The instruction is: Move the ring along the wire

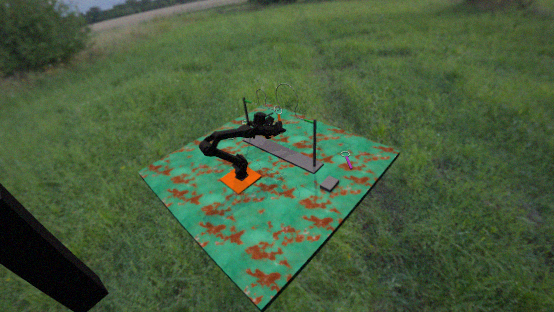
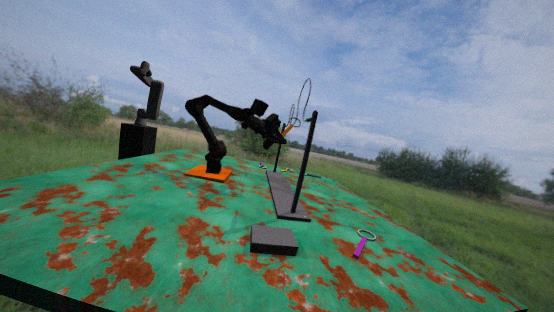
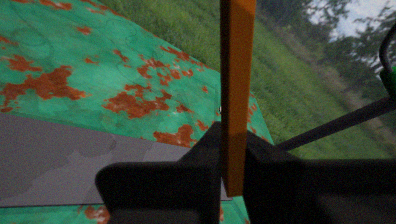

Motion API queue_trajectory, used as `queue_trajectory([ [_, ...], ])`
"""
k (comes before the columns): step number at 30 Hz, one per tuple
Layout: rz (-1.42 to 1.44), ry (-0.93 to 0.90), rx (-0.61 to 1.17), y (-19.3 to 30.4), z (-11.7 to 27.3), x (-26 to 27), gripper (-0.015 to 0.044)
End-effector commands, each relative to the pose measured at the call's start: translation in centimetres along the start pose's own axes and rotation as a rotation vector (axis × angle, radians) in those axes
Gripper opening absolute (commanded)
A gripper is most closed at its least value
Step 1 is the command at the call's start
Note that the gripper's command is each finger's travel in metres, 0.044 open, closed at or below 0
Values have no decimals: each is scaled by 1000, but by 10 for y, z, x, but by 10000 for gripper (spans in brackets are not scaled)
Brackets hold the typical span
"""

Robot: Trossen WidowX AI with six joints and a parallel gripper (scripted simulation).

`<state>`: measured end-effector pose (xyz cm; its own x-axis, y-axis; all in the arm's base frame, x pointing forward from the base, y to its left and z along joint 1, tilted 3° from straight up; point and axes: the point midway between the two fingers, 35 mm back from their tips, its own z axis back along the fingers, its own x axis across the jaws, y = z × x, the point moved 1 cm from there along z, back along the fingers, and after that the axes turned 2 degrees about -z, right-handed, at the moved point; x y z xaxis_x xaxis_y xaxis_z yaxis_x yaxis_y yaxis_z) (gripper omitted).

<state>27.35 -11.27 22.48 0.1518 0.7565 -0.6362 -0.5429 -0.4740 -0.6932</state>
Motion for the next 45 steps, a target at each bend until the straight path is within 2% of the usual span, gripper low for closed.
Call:
queue_trajectory([
  [1,-79,-41,15,1,2,13,-150],
  [23,-446,-252,68,-16,21,75,-150],
  [45,-556,-315,83,-33,34,103,-150],
])
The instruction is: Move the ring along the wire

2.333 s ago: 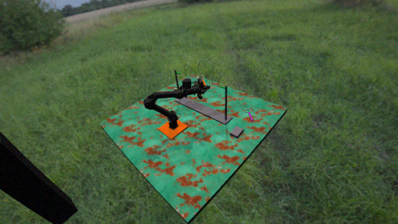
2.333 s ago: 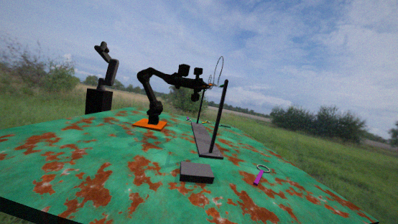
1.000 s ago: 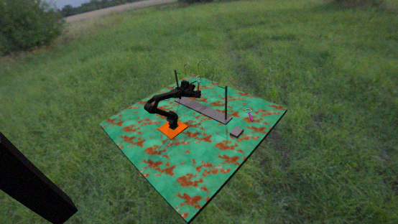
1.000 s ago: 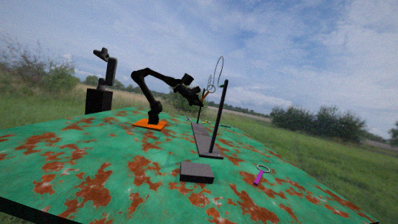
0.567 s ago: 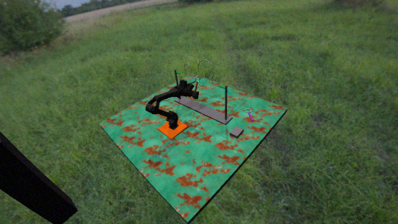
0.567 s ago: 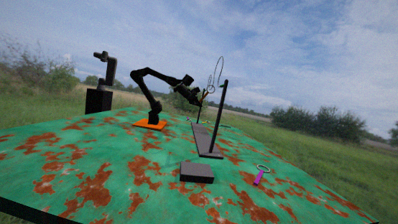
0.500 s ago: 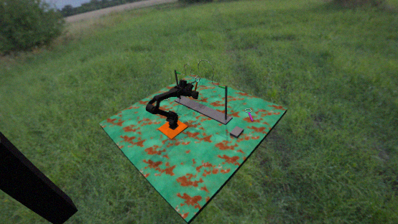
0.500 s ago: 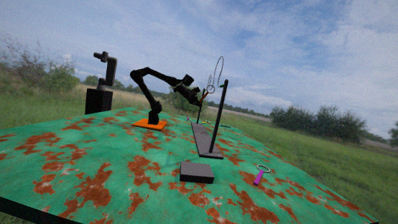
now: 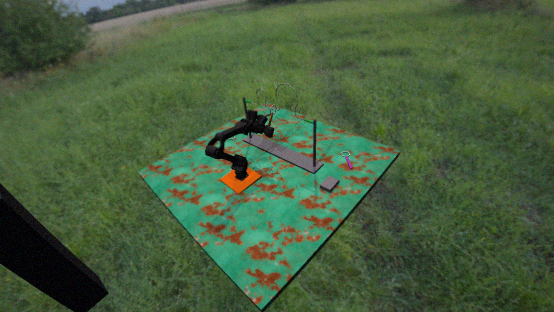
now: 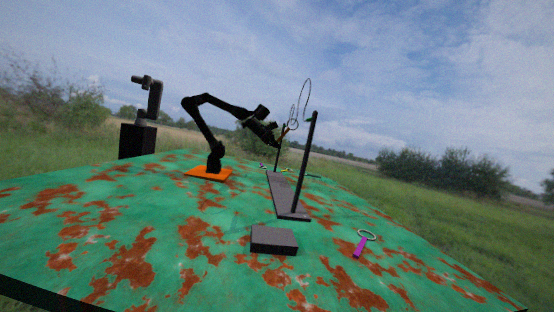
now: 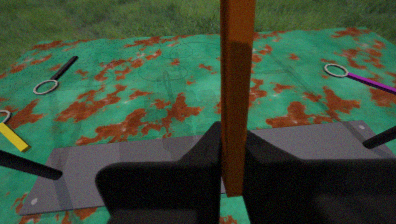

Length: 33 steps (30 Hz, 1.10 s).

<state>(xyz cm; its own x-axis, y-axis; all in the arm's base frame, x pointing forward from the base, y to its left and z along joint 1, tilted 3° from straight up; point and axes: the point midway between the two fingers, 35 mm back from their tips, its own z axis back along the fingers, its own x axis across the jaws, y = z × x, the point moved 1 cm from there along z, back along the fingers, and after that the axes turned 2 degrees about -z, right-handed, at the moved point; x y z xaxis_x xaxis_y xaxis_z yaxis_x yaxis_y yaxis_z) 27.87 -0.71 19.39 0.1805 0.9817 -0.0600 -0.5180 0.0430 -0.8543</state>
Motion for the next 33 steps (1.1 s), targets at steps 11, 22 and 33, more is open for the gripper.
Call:
queue_trajectory([
  [11,-56,-26,7,0,3,20,-150],
  [22,-168,-90,22,-1,7,44,-150],
  [33,-355,-198,48,-8,16,76,-150],
])
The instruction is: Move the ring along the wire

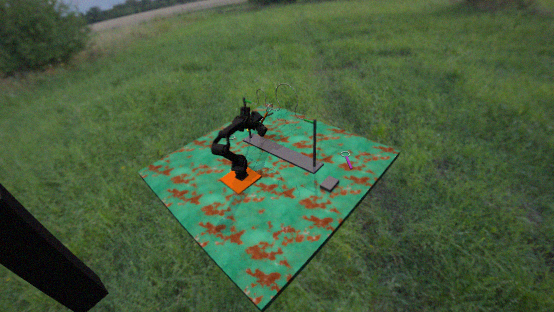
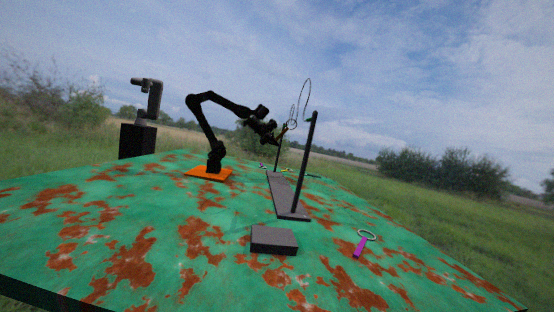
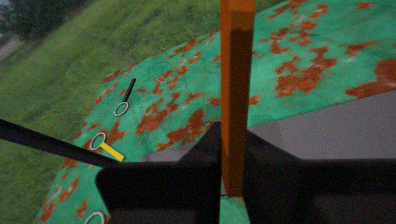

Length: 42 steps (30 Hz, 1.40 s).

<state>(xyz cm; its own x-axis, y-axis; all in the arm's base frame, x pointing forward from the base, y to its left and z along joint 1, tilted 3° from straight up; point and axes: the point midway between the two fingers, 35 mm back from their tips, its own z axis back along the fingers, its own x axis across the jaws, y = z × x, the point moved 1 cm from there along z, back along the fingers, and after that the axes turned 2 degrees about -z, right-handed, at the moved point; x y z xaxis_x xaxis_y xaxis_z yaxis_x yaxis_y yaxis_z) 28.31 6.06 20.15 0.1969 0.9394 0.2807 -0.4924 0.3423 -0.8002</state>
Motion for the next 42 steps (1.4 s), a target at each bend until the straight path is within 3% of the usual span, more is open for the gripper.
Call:
queue_trajectory([
  [1,-70,-45,14,0,2,13,-150],
  [42,-941,-538,139,-66,57,127,-150],
])
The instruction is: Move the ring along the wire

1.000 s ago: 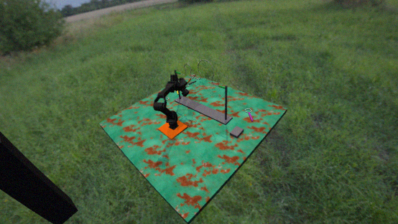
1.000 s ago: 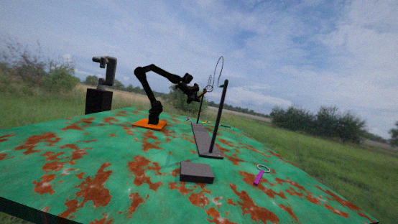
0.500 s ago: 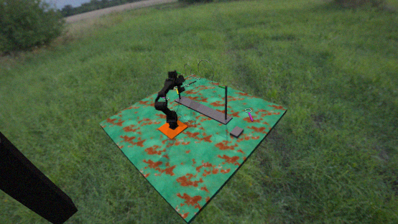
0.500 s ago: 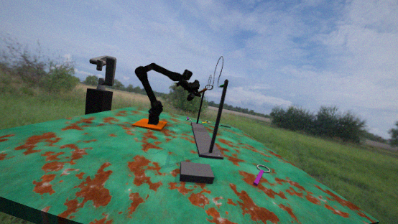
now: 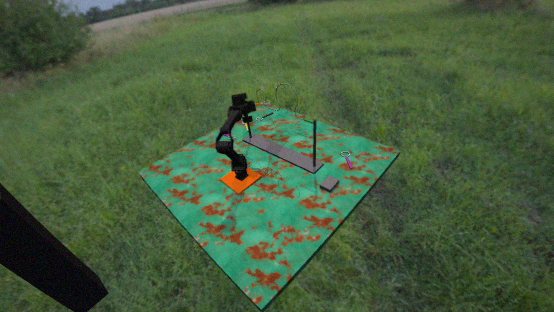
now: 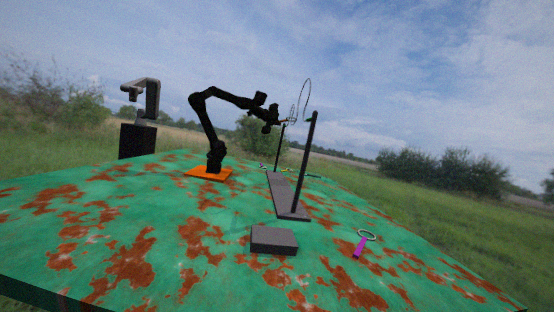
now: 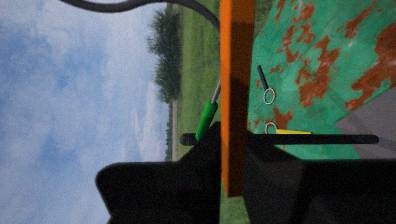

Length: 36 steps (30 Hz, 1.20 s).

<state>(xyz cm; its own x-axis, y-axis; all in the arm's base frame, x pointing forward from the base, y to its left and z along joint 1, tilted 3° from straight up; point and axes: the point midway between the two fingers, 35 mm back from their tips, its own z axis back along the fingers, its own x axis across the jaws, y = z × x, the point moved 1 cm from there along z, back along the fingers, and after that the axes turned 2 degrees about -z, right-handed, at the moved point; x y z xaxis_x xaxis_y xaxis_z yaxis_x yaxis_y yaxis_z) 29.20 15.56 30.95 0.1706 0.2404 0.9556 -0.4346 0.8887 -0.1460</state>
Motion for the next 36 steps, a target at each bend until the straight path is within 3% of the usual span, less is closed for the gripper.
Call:
queue_trajectory([
  [1,-79,-47,17,1,2,14,-150],
  [19,-370,-210,58,-11,16,65,-150],
  [36,-309,-176,49,-16,20,72,-150],
])
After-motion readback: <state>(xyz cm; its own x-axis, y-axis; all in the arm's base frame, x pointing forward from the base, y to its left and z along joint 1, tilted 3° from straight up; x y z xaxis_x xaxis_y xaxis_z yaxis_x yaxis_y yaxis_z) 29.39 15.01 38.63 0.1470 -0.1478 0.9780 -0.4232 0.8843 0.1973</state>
